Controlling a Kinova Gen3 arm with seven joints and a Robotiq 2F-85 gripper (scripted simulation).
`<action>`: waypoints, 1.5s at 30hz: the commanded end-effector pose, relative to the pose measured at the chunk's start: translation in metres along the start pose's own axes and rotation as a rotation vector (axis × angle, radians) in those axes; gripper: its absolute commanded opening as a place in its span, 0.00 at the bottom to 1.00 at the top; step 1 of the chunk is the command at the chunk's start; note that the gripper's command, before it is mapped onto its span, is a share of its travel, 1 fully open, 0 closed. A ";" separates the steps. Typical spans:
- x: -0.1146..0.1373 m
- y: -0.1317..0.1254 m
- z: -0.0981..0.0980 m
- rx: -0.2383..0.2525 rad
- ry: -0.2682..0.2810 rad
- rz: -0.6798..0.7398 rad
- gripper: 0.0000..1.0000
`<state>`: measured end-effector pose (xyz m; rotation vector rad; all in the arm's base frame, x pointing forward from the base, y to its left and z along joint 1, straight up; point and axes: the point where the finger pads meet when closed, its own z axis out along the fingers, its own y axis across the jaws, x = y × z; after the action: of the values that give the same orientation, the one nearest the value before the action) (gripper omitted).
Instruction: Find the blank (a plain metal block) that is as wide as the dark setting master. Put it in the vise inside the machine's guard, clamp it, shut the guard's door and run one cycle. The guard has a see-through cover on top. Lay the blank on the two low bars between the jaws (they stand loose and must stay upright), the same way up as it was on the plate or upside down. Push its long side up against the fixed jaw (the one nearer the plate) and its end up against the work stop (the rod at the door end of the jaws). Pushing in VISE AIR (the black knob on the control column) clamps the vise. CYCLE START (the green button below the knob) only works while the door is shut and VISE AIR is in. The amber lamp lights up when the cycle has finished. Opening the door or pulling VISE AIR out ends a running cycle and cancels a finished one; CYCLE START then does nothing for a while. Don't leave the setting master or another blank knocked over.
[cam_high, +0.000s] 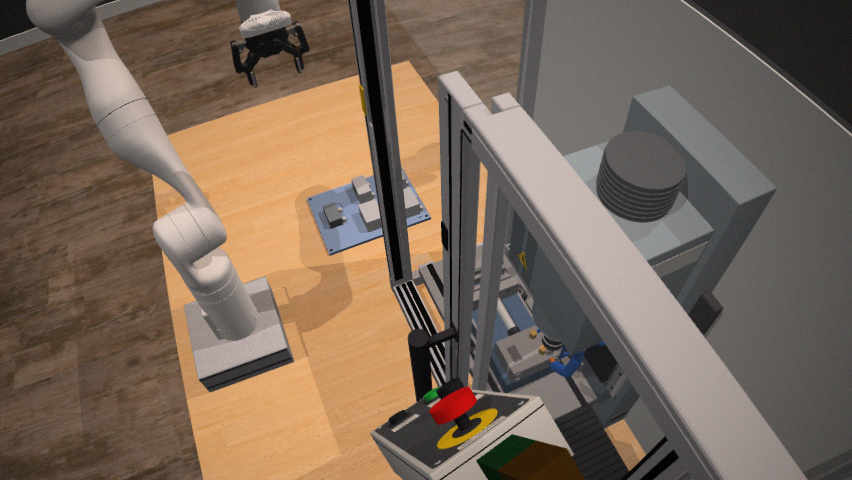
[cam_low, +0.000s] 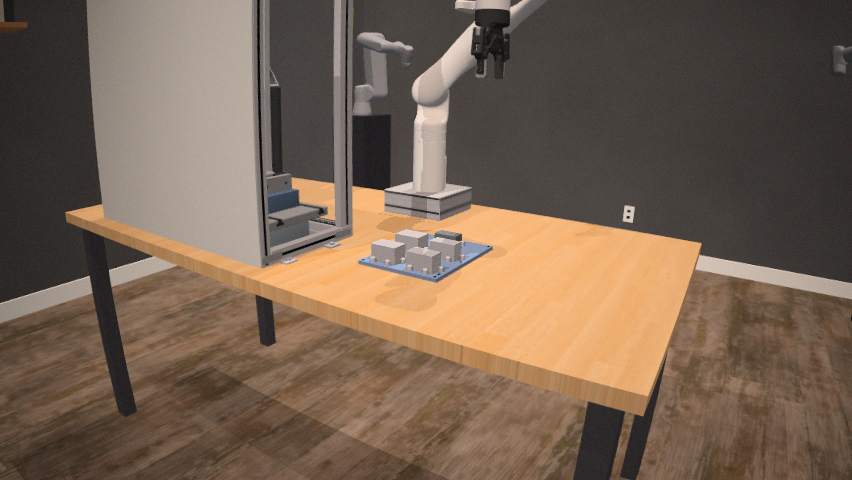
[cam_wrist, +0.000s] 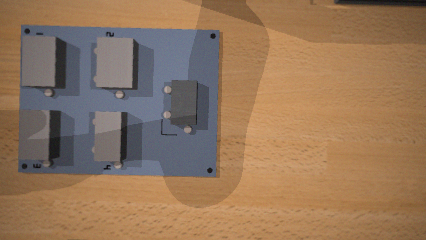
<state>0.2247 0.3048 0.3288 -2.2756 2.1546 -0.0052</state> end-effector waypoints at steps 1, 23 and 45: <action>0.007 -0.003 0.026 -0.002 -0.002 0.003 1.00; 0.025 -0.010 0.091 -0.004 -0.002 0.006 1.00; 0.038 -0.014 0.138 -0.004 -0.002 0.006 1.00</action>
<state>0.2383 0.2688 0.1928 -2.2774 2.1636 0.0041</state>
